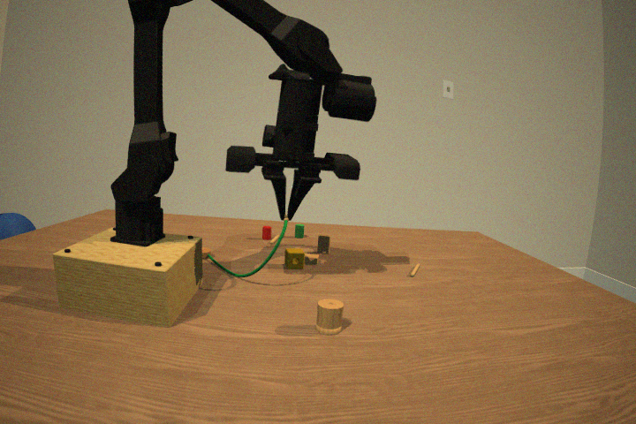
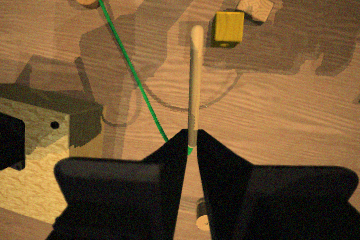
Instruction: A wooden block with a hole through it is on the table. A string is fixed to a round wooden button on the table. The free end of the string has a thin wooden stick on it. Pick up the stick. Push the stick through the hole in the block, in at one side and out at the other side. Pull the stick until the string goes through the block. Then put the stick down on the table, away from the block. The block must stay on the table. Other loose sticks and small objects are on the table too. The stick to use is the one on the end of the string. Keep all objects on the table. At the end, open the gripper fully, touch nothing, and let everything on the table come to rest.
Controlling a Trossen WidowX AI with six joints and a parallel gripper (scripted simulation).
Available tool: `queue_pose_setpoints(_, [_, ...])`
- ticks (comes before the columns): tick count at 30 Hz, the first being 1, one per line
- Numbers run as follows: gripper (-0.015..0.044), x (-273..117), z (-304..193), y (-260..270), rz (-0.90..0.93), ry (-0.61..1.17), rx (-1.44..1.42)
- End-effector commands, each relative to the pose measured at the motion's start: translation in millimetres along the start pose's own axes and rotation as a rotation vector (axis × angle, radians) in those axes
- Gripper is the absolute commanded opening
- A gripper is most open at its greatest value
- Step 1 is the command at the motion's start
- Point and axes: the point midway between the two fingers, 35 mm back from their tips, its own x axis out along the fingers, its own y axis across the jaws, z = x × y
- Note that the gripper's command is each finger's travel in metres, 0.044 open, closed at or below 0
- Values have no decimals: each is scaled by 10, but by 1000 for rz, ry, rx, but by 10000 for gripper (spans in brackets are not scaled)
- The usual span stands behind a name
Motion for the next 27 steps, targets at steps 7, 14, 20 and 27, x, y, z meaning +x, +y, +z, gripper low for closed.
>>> queue_pose_setpoints(7, [0, 131, 2, 20, 4, 51, 0])
queue_pose_setpoints(14, [0, 223, 8, 33, 2, 86, -2])
queue_pose_setpoints(20, [0, 301, 12, 46, -2, 117, -4])
queue_pose_setpoints(27, [0, 391, 16, 64, -8, 154, -6])
